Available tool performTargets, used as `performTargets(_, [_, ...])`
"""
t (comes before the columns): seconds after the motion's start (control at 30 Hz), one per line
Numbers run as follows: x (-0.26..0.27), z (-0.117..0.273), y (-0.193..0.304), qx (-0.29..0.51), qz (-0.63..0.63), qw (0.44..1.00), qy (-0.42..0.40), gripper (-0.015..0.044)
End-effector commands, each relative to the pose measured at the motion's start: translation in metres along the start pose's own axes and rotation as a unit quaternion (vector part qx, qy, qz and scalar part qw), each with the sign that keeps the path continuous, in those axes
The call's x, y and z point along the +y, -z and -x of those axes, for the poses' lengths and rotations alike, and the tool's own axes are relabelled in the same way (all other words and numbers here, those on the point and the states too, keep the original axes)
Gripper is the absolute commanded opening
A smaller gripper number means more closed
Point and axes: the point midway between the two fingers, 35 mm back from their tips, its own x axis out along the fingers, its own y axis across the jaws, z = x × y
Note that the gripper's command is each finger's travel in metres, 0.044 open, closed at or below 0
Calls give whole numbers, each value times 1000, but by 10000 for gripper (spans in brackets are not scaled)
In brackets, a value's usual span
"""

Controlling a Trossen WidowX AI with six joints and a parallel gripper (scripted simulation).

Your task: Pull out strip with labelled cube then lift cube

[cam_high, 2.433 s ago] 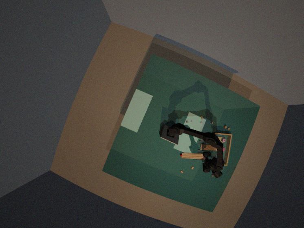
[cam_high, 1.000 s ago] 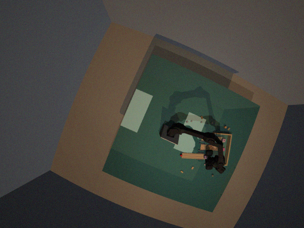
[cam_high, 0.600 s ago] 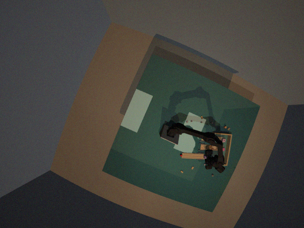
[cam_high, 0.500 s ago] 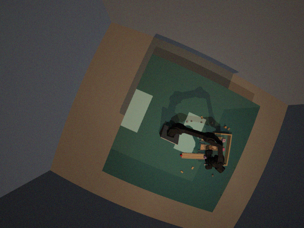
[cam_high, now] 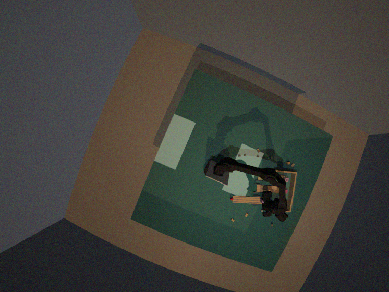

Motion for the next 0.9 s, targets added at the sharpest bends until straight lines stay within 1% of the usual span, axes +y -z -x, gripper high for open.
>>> performTargets(0.0, [4, 6, 10, 3, -1, 1000, -1, 0])
performTargets(0.37, [26, 28, 39, 4, -8, 1000, -8, 0])
performTargets(0.87, [47, 31, 71, 4, -9, 1000, -9, 0])
